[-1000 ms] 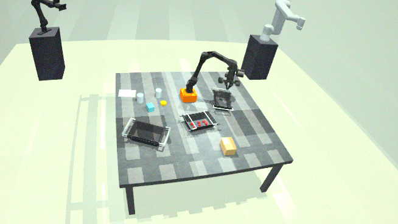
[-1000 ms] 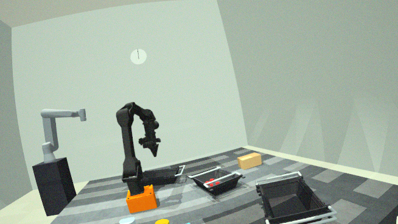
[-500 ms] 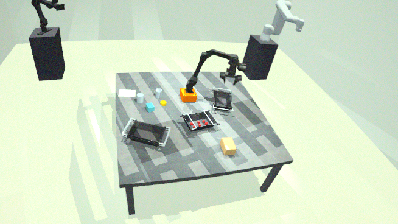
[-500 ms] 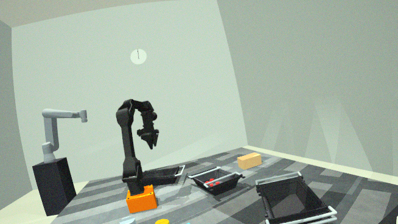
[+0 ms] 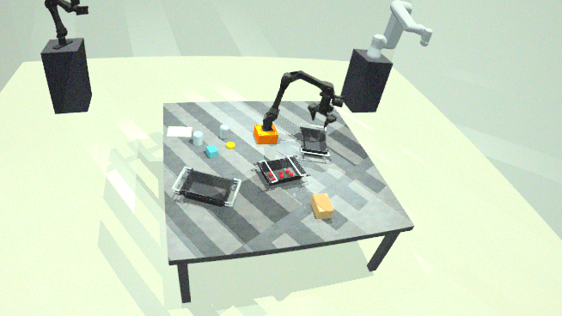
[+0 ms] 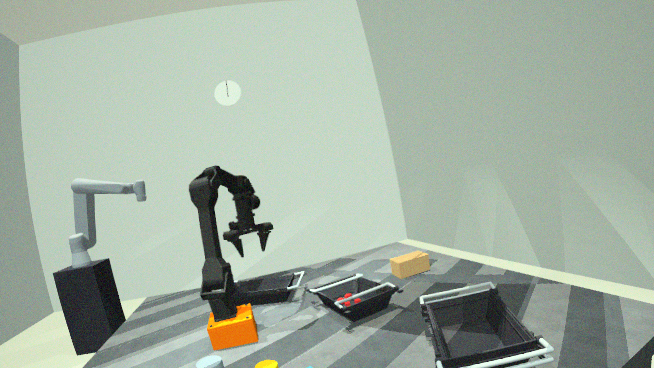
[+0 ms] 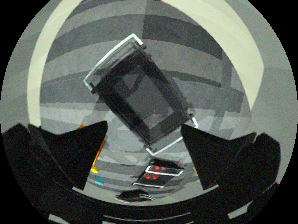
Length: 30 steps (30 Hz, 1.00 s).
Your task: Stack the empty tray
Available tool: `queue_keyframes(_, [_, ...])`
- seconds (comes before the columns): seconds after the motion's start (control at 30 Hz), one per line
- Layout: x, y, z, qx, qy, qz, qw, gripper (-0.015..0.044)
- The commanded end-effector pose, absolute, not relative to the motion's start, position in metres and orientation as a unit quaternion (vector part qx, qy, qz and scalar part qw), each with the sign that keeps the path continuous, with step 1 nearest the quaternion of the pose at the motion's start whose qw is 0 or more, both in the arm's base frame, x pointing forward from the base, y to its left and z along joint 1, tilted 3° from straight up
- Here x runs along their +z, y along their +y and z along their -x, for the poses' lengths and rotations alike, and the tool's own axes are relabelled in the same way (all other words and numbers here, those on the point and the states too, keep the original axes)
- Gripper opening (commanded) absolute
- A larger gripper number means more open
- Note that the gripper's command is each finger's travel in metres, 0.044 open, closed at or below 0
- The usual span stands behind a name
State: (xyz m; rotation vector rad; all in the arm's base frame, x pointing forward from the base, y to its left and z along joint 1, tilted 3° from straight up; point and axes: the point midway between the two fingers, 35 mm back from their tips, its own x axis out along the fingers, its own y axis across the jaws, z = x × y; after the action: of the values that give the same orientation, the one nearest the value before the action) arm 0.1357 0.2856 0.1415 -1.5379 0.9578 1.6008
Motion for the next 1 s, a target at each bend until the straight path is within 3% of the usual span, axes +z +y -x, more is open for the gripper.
queue_keyframes(0.0, [0.116,0.260,-0.127,0.413,0.588,0.391,0.575,0.0440])
queue_keyframes(0.5, [0.086,0.235,-0.116,0.167,0.699,0.153,0.678,0.0440])
queue_keyframes(0.97, [0.063,0.213,-0.107,-0.084,0.714,-0.089,0.689,0.0440])
